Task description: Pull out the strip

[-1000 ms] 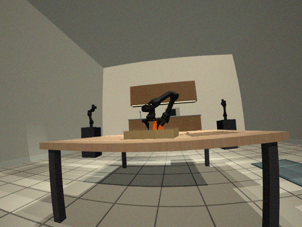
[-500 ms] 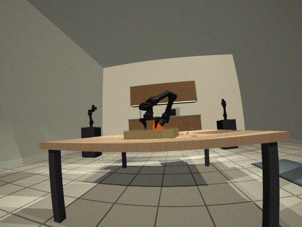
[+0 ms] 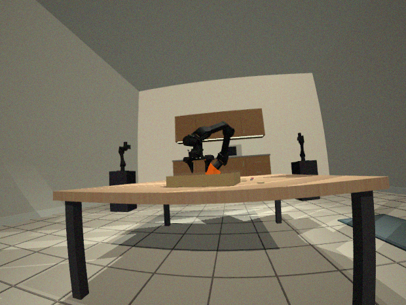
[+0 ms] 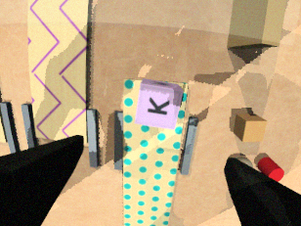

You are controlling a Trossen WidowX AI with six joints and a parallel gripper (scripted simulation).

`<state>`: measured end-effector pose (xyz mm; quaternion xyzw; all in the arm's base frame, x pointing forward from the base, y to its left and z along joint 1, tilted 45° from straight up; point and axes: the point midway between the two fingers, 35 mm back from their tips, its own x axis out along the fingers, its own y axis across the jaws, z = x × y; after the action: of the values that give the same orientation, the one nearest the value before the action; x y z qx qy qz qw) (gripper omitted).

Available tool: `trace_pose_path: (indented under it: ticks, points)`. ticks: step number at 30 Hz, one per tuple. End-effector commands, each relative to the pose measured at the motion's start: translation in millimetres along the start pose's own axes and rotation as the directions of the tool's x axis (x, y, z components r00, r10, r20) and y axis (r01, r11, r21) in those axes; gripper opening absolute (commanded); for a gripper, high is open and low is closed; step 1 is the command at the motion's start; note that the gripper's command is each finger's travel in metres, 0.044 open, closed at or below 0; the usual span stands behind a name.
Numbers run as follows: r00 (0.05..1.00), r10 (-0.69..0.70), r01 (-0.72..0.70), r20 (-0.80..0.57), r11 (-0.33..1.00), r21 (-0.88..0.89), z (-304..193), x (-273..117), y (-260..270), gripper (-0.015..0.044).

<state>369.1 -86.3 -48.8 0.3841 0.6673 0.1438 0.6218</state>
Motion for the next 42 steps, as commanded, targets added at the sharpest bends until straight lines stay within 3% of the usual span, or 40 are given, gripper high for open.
trace_pose_path:
  ticks: [1,3,11,41,42]
  points:
    - [1.0,0.004,-0.004,0.003,1.0,0.003,14.5,-2.1,1.8,0.044]
    - [1.0,0.004,-0.004,0.004,1.0,0.002,19.9,-2.8,2.4,0.044]
    - [1.0,0.004,-0.004,0.004,1.0,0.002,20.7,7.5,2.5,0.025]
    - [1.0,0.006,-0.006,0.003,1.0,0.002,21.2,52.3,2.9,0.025]
    - [1.0,0.001,-0.001,0.003,1.0,-0.005,22.0,50.5,3.9,0.0224]
